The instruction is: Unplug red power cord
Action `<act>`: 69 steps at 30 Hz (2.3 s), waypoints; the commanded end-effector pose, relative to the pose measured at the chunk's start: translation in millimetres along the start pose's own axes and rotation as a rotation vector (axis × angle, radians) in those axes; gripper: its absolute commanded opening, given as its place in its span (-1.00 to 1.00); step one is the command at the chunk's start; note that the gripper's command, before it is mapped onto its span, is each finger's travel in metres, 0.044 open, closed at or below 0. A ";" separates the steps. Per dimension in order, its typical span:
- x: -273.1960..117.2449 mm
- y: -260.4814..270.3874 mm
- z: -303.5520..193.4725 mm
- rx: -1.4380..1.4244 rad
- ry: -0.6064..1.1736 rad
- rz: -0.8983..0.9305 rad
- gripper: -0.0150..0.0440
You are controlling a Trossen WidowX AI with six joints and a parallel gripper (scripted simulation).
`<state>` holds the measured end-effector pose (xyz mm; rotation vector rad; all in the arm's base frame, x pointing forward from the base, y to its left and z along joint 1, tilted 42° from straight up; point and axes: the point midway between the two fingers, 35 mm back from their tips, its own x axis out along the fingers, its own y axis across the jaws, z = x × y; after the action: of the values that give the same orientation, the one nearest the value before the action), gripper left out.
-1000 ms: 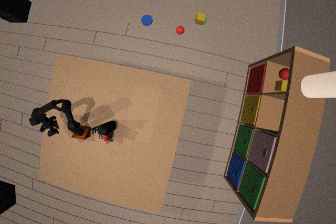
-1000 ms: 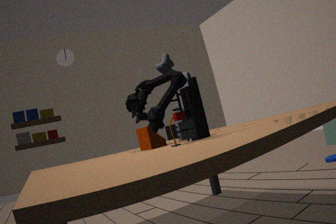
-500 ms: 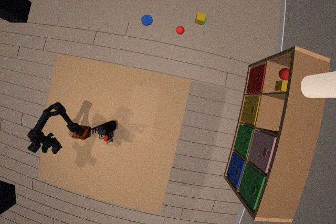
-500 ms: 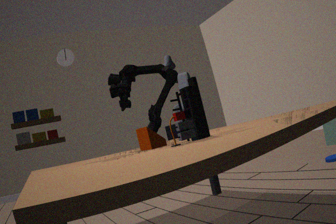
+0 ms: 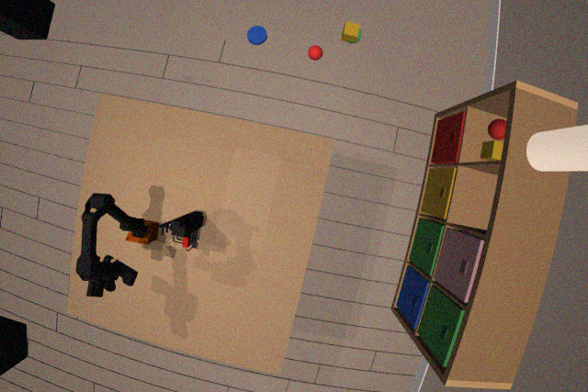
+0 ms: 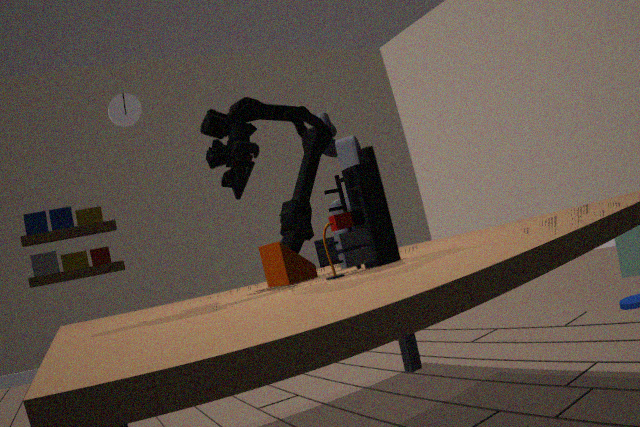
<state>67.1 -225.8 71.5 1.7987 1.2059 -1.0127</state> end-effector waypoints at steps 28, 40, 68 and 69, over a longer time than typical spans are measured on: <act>117.2 151.6 -146.4 -0.141 0.303 -0.276 0.05; 111.3 151.0 -164.8 -0.141 0.304 -0.276 0.05; 116.6 145.7 -186.1 -0.141 0.306 -0.277 0.05; 116.6 145.7 -186.1 -0.141 0.306 -0.277 0.05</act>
<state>272.9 -64.2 67.9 1.7446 1.7042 -0.7949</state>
